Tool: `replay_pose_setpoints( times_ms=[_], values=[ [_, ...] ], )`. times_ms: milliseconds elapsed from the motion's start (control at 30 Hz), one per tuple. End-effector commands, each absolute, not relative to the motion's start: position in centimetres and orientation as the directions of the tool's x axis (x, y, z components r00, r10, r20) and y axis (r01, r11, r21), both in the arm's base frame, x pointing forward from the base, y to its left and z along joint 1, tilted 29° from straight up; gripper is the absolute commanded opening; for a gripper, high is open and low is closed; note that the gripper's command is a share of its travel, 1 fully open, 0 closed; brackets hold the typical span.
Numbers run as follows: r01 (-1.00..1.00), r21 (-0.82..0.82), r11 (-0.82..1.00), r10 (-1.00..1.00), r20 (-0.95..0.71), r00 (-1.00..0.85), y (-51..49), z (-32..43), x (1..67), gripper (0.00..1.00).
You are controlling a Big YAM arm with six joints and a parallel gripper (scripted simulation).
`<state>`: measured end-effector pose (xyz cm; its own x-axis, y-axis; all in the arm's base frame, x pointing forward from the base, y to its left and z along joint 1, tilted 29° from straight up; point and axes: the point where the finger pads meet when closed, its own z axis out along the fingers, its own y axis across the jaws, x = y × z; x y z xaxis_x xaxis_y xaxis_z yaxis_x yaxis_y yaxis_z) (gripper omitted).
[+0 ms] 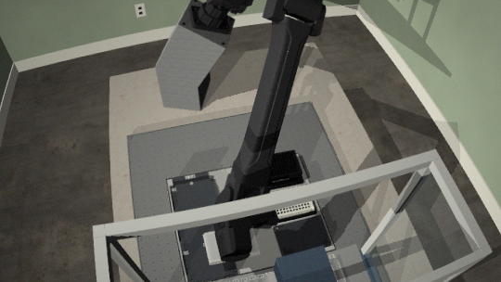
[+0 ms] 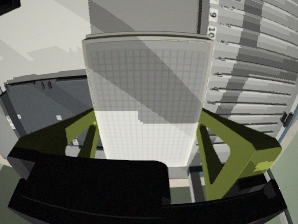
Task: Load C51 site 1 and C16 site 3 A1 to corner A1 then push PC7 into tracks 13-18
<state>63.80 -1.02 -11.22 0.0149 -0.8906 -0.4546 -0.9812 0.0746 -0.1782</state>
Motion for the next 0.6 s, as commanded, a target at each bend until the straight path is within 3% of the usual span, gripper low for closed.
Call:
replay_pose_setpoints(
  times_ms=[0,233,467,567],
  values=[
    [-0.972,-0.215,0.092,-0.893,-0.45,0.015,-4.9,-10.3,65.4,0.0],
    [-0.962,-0.259,0.089,-0.898,-0.439,0.035,-6.9,-8.3,66.5,0.0],
    [-0.972,-0.216,0.092,-0.894,-0.447,0.015,-9.3,-12.4,65.6,0.0],
    [-0.965,-0.248,0.09,-0.898,-0.438,0.029,-9.6,-10.0,66.1,0.0]
  ],
)
